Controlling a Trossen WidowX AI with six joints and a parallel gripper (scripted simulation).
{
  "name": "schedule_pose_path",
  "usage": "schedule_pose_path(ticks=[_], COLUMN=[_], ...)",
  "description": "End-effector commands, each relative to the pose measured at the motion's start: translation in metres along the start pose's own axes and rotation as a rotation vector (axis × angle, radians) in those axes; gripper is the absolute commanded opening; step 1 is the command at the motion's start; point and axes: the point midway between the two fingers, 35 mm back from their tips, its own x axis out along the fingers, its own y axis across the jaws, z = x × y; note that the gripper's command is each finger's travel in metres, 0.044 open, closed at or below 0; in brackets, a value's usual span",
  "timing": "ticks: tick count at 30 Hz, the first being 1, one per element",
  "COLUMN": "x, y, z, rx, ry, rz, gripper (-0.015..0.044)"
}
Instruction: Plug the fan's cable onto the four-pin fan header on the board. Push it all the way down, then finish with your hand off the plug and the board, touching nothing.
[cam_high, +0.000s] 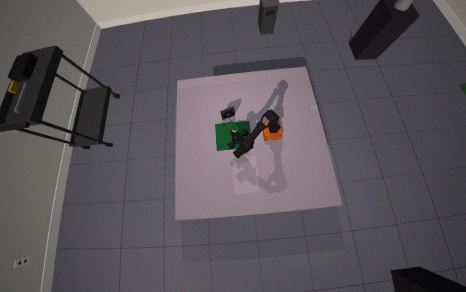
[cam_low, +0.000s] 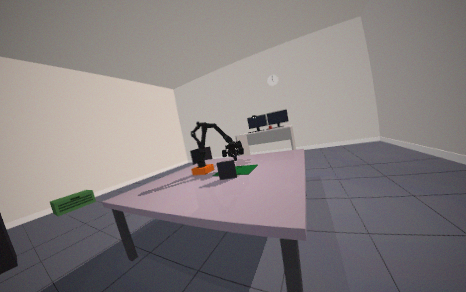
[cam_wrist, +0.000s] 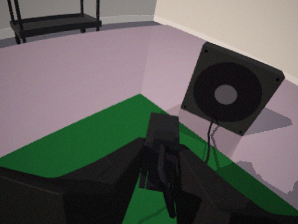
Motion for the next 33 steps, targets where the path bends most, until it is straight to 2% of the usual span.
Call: schedule_pose_path(ticks=[1,12,33], x=[-0.005,-0.018,-0.020], y=[-0.002,-0.005,-0.004], z=[-0.001,0.002,0.010], rx=[0.011,0.053,0.047], ry=[-0.062,-0.198,-0.182], rz=[0.015,0.060,0.055], gripper=[0.0000,0.0000,0.0000])
